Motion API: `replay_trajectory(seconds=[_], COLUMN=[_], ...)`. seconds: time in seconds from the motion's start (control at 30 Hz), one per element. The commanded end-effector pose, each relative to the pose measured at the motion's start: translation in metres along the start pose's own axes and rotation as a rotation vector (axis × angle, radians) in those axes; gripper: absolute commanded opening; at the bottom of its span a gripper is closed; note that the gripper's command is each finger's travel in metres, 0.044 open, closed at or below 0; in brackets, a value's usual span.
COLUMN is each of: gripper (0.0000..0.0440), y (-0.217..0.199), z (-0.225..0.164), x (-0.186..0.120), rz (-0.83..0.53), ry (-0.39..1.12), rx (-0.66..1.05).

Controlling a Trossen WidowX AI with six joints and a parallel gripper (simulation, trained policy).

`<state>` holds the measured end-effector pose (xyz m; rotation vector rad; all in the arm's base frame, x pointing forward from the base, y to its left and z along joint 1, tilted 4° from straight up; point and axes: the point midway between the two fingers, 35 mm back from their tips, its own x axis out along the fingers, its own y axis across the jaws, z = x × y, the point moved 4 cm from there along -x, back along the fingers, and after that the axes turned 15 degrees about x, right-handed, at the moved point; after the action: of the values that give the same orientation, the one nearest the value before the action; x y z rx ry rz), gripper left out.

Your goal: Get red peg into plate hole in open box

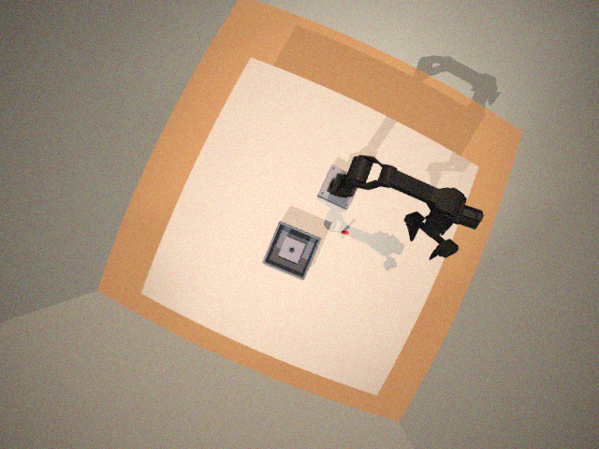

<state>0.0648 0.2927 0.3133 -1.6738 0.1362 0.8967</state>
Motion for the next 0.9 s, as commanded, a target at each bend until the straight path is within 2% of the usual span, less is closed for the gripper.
replay_trajectory(seconds=[0.0, 0.87], gripper=[0.044, 0.044], y=[0.0, 0.022], z=[-0.012, -0.089], x=[0.004, 0.043], rz=[0.025, 0.193], ry=[0.016, 0.29], rx=[0.098, 0.952])
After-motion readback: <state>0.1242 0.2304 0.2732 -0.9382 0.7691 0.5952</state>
